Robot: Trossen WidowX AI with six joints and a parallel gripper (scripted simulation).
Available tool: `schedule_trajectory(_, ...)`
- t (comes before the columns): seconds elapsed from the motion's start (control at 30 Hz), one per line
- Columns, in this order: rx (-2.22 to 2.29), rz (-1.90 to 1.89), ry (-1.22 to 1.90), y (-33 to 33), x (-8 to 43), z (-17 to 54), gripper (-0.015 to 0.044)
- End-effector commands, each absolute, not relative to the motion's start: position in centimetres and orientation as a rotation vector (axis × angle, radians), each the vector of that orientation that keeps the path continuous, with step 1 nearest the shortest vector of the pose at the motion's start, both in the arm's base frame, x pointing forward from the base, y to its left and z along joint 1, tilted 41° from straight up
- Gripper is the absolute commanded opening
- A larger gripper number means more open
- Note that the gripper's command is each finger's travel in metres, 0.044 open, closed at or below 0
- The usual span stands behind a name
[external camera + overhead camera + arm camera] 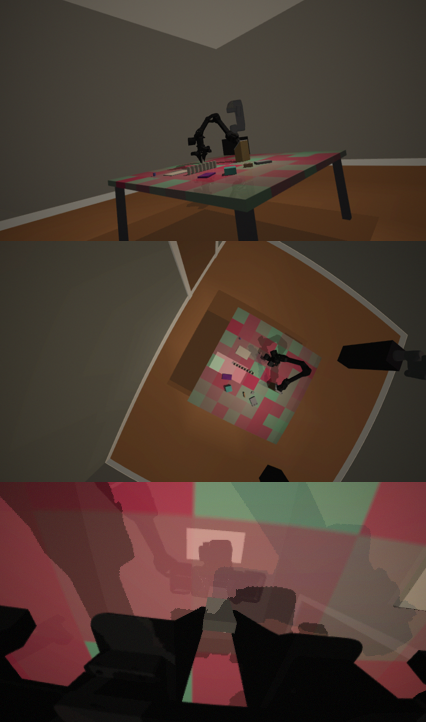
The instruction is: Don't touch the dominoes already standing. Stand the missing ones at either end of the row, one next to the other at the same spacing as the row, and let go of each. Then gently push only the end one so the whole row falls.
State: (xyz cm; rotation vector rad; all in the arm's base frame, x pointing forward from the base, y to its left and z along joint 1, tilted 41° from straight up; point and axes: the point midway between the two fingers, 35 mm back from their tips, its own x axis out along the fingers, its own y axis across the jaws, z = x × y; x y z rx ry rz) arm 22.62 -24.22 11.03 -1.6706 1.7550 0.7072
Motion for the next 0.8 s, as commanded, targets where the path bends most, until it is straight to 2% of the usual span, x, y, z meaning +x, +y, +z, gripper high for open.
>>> schedule_trajectory(0.0, -1.675, 0.715, 1.749, -24.2, 22.7, 10.9, 0.0107)
schedule_trajectory(0.13, -1.671, 0.716, 1.747, -23.5, 23.0, 11.7, 0.0107)
schedule_trajectory(0.3, -1.659, 0.719, 1.744, -18.1, 23.7, 17.6, 0.0107)
schedule_trajectory(0.47, -1.665, 0.714, 1.749, -15.4, 23.0, 20.7, 0.0107)
schedule_trajectory(0.77, -1.665, 0.713, 1.749, -15.2, 22.9, 21.0, 0.0107)
